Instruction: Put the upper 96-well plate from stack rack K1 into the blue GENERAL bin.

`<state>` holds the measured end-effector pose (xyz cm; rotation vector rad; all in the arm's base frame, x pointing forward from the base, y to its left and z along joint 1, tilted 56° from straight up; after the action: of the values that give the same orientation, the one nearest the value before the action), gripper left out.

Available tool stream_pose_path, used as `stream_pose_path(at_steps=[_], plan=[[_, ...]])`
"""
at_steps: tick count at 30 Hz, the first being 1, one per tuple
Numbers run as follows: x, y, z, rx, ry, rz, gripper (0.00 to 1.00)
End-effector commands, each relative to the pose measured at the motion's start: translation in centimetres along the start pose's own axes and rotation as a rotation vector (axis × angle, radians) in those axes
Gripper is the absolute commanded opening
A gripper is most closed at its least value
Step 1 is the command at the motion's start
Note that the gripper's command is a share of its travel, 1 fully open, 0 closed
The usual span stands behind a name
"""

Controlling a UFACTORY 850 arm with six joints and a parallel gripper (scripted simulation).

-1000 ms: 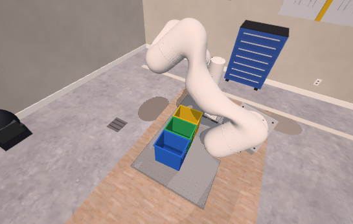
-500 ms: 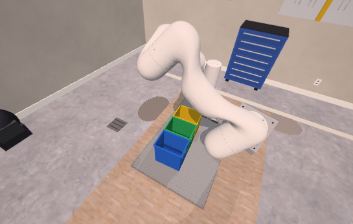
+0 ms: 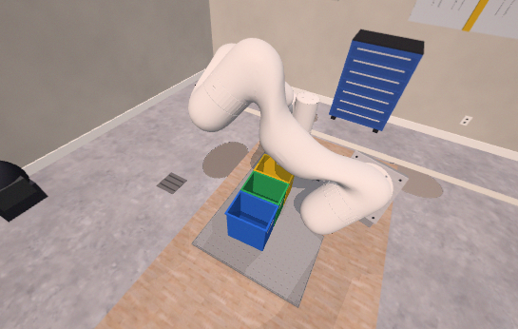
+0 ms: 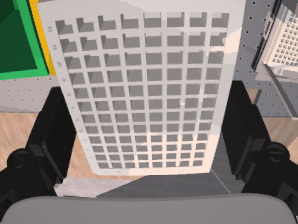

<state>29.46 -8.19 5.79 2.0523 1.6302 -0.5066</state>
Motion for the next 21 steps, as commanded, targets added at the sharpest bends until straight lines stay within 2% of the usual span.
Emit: stream_pose_path(at_steps=[1, 21], plan=[[0.0, 0.1, -0.9, 0.000, -0.002, 0.001, 0.00], [0.2, 0.6, -6.9, 0.000, -0.001, 0.001, 0.00]])
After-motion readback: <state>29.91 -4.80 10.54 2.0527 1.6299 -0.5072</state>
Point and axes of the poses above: the point where the finger pads meet when closed, its own x axis out along the fingers, its own z axis across the jaws, y = z × x, the point moved 7 cm from there along -x, back along the fingers, and after that the axes turned 10 degrees about x, right-handed, at the moved point
